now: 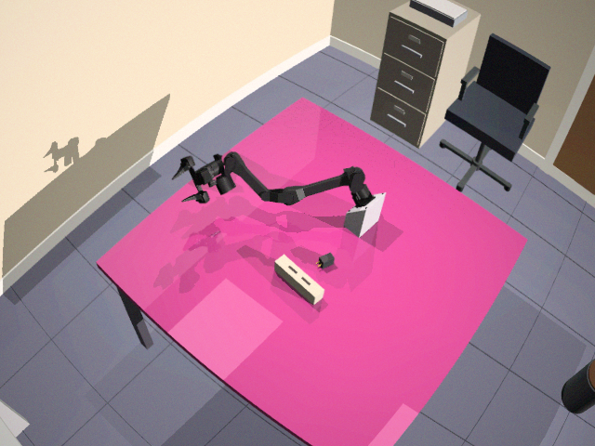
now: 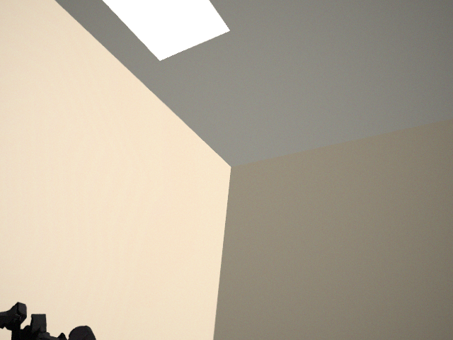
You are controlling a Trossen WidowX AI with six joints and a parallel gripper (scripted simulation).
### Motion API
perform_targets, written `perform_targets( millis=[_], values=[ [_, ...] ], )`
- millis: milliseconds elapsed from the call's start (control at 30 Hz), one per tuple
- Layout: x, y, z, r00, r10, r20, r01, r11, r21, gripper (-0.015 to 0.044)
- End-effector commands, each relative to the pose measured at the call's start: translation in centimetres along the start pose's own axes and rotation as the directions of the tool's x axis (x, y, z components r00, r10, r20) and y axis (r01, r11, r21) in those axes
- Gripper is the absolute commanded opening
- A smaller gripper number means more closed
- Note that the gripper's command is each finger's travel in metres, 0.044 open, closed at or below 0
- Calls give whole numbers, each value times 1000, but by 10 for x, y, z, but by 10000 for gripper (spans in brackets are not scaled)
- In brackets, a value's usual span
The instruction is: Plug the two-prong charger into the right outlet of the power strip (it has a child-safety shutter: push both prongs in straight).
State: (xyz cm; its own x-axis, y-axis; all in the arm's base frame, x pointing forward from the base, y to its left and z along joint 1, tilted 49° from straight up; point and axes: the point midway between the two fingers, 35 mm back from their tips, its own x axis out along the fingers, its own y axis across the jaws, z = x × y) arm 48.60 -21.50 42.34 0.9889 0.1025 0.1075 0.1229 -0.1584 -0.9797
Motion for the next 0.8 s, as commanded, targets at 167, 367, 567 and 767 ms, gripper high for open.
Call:
perform_targets(
  millis=[167, 367, 567, 767],
  values=[
    [-70, -107, -17, 970, -220, -108, 188, 950, -248, 440],
    [-118, -166, -13, 927, -348, -140, 262, 868, -422, 440],
    [-166, -220, 3, 875, -463, -145, 300, 751, -589, 440],
    [-212, -266, 30, 818, -561, -124, 303, 605, -737, 440]
  ],
)
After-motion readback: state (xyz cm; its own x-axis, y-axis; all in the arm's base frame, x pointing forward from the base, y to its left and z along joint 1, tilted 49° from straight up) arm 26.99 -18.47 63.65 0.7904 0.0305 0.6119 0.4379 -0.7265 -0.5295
